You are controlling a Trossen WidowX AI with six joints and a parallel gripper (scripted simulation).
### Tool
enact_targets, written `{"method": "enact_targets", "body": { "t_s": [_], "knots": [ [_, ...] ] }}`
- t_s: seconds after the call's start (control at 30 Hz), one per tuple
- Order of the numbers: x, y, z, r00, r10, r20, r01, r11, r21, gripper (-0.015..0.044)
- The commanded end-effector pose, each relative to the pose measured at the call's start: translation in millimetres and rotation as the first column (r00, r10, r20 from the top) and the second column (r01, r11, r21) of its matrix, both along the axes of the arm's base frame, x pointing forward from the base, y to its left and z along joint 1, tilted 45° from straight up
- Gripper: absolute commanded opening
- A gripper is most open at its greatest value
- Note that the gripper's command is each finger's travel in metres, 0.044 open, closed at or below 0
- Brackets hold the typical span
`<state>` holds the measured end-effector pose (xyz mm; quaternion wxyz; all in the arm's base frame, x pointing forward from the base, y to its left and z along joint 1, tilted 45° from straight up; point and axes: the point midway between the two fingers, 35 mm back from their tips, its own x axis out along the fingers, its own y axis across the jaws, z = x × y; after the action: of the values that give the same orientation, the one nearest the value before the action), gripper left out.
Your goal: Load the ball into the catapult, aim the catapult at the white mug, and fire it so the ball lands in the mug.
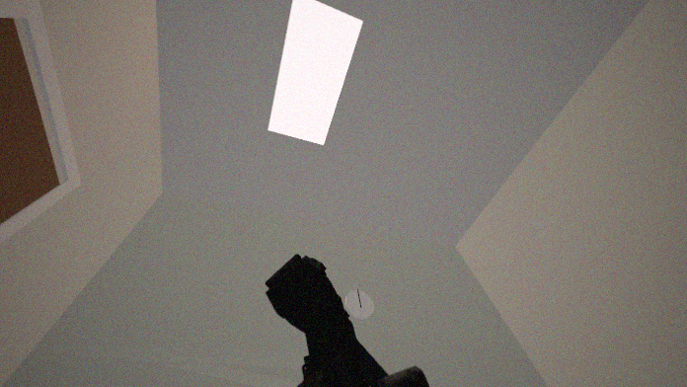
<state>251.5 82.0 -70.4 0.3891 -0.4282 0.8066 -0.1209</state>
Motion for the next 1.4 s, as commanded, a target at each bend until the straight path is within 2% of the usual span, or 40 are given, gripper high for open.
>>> {"method": "enact_targets", "body": {
  "t_s": [0.0,0.5,0.83,1.07,1.13,1.17,1.37],
  "knots": [
    [-1,-4,-3,1.000,0.005,-0.007,-0.005,1.000,-0.003,0.0000],
    [1,-7,-9,1.000,0.001,0.004,-0.001,1.000,0.002,0.0000],
    [1,-5,-7,1.000,0.005,0.005,-0.005,1.000,0.005,0.0263],
    [1,66,72,0.990,0.132,0.056,-0.138,0.981,0.134,0.0440],
    [1,68,74,0.989,0.135,0.058,-0.142,0.980,0.138,0.0440],
    [4,56,57,0.992,0.116,0.056,-0.121,0.986,0.111,0.0440],
    [46,88,31,0.968,0.173,0.184,-0.211,0.954,0.215,0.0440]
  ]
}}
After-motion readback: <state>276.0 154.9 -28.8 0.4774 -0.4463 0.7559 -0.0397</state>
